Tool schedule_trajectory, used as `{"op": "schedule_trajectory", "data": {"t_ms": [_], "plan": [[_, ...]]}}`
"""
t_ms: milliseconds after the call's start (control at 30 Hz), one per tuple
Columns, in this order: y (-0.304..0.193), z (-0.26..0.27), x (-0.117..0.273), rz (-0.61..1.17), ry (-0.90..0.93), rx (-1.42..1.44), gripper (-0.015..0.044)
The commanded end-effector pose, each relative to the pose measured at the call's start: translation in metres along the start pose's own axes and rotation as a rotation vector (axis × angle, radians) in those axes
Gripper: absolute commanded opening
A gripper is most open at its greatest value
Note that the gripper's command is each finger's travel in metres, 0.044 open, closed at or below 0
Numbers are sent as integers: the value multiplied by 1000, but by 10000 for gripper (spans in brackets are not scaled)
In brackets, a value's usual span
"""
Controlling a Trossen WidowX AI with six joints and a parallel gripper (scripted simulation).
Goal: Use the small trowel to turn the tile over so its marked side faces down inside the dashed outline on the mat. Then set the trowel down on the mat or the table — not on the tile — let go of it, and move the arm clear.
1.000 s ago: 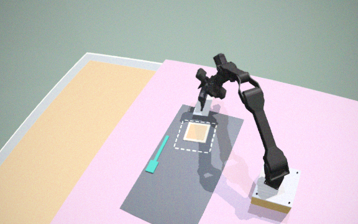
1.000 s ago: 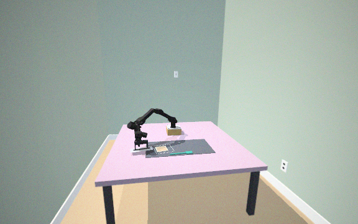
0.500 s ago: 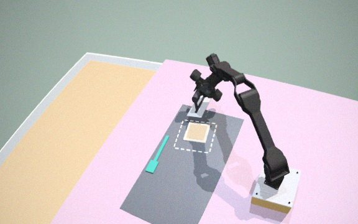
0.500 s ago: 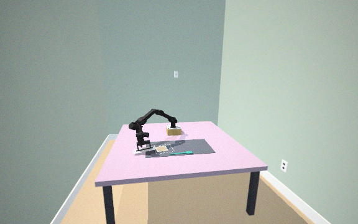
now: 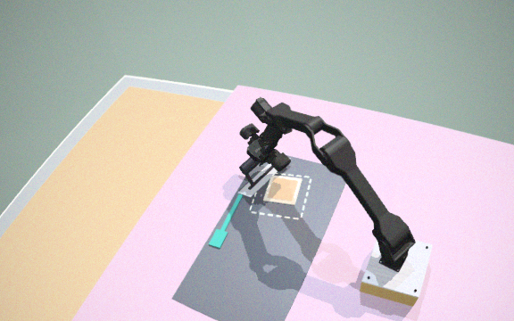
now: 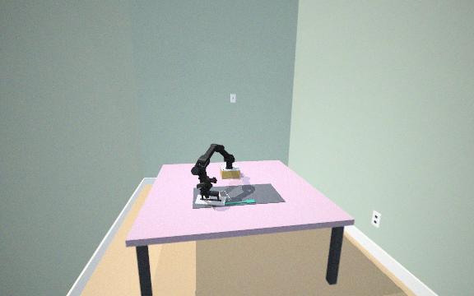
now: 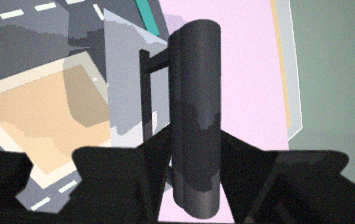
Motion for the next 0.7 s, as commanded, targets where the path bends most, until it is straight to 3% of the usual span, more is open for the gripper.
{"op": "schedule_trajectory", "data": {"t_ms": [0, 667], "plan": [[39, 0, -17, -3, 93, -86, 0], [214, 19, -56, 283, 367, -427, 0]]}}
Point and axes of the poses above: the point midway between the two fingers, 35 mm back from their tips, its own x axis back along the fingers, its own z axis across the jaws, y = z × x, the point moved 10 cm from there along x, back along the fingers, and after that the axes turned 11 degrees about x, right-handed, at the moved point
